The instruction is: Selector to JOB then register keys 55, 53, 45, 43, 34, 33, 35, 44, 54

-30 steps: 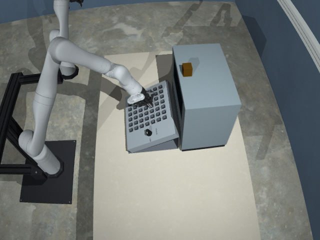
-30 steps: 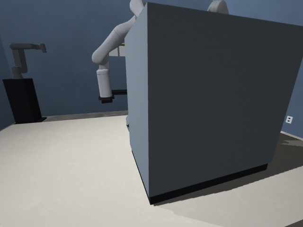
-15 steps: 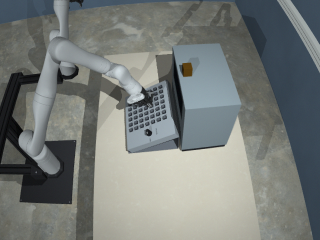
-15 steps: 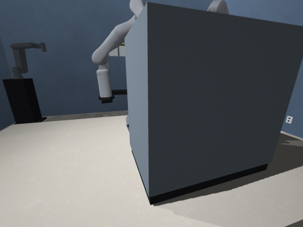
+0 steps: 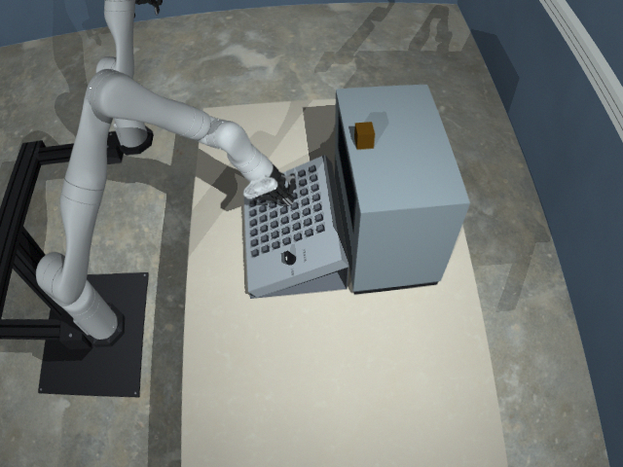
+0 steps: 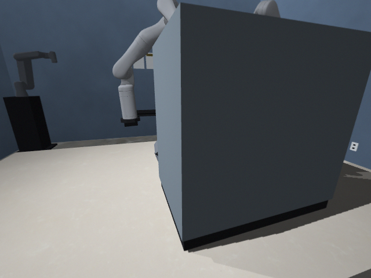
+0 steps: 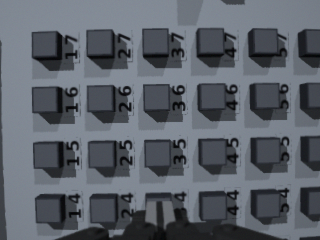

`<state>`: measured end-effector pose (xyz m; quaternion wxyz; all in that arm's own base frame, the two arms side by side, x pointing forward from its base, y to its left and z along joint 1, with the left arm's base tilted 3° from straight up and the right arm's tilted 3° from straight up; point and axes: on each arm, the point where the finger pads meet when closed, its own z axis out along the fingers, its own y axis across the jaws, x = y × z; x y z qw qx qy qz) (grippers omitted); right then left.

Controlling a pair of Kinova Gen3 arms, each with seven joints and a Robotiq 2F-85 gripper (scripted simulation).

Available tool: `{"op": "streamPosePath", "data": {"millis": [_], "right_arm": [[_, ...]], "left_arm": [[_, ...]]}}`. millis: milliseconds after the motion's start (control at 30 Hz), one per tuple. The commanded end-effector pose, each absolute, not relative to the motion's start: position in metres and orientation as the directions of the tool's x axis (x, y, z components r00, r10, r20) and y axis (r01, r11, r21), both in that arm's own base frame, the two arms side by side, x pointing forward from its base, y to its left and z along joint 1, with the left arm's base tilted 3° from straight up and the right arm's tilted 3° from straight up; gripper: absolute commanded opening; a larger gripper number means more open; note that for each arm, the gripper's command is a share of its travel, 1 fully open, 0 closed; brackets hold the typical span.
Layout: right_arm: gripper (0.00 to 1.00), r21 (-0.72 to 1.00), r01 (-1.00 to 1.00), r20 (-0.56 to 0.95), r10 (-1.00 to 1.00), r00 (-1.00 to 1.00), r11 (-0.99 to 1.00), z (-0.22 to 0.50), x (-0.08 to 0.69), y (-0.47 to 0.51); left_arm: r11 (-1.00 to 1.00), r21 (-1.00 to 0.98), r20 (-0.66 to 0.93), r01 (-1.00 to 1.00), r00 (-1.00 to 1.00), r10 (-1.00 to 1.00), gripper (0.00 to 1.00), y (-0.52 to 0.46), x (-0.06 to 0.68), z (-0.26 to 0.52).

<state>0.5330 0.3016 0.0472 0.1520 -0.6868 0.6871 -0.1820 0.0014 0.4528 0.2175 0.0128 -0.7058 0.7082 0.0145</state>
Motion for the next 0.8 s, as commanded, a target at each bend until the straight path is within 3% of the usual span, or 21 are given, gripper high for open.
{"op": "streamPosePath", "data": {"millis": [0, 767], "right_arm": [[0.099, -0.46, -0.888, 0.04, -0.999, -0.01, -0.009, 0.052, 0.531, 0.302], [0.099, -0.46, -0.888, 0.04, -0.999, -0.01, -0.009, 0.05, 0.511, 0.321]], "left_arm": [[0.003, 0.002, -0.04, -1.0, -0.003, -0.999, 1.0, 0.453, 0.001, 0.218], [0.003, 0.002, -0.04, -1.0, -0.003, -0.999, 1.0, 0.453, 0.001, 0.218]]}}
